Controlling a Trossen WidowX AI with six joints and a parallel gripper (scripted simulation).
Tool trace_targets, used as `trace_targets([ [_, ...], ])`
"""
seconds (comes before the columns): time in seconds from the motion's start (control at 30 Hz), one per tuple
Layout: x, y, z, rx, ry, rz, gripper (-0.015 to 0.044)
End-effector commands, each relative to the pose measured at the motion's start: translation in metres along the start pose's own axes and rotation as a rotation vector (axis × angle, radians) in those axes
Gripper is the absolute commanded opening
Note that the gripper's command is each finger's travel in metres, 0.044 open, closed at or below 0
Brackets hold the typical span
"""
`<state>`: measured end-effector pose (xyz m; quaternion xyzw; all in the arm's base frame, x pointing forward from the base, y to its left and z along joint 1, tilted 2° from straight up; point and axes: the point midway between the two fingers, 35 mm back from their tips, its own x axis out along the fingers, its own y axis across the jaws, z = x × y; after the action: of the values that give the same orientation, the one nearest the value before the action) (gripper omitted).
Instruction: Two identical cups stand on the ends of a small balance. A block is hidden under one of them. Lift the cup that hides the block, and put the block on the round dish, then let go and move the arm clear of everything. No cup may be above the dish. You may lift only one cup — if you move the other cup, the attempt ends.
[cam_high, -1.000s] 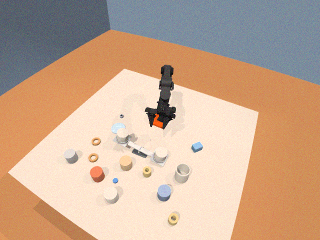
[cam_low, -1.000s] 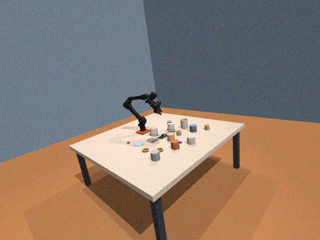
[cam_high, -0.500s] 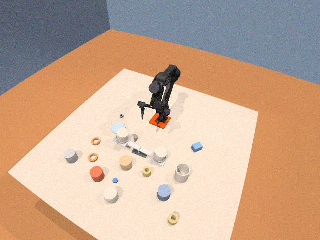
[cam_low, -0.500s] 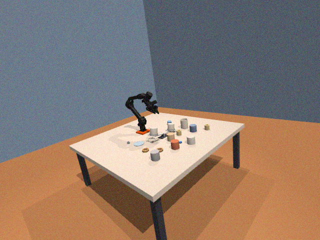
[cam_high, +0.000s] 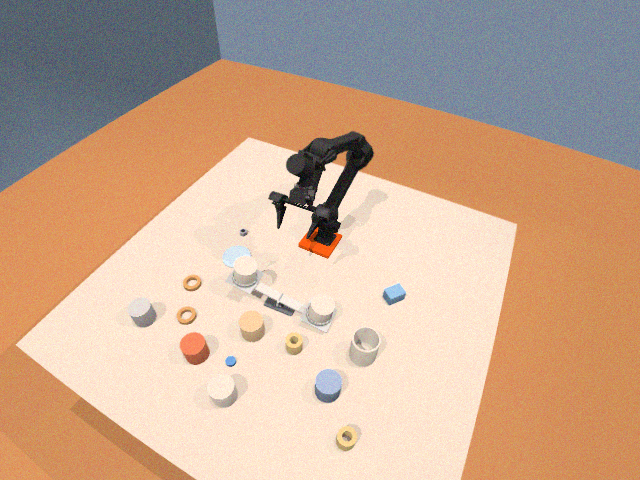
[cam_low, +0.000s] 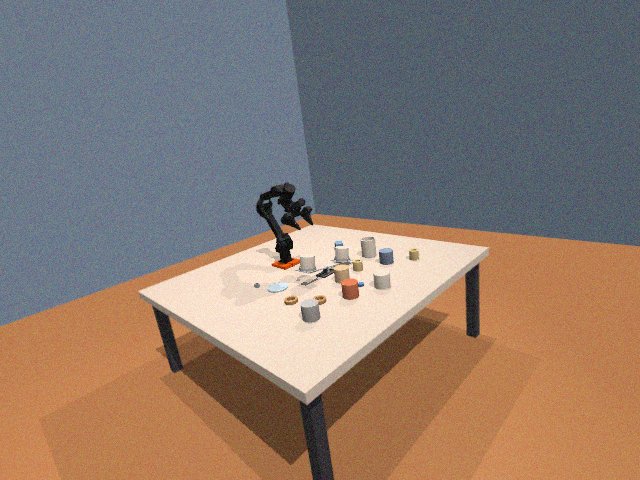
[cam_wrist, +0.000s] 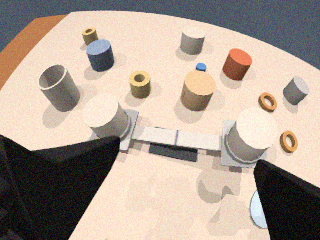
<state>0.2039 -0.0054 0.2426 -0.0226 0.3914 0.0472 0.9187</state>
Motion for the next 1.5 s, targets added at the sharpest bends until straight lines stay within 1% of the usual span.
trace_targets([
  [0.0, -0.002, -0.001, -0.001, 0.036, -0.002, 0.004, 0.0440],
  [0.1, -0.001, 0.000, 0.000, 0.057, 0.007, 0.009, 0.0440],
  [0.37, 0.015, 0.010, 0.012, 0.298, 0.118, 0.041, 0.0440],
  [0.77, 0.050, 0.035, 0.024, 0.596, 0.304, 0.035, 0.0440],
  [1.1, 0.077, 0.059, 0.031, 0.878, 0.451, -0.059, 0.0440],
  [1.47, 0.110, 0.090, 0.032, 1.174, 0.575, -0.242, 0.0440],
])
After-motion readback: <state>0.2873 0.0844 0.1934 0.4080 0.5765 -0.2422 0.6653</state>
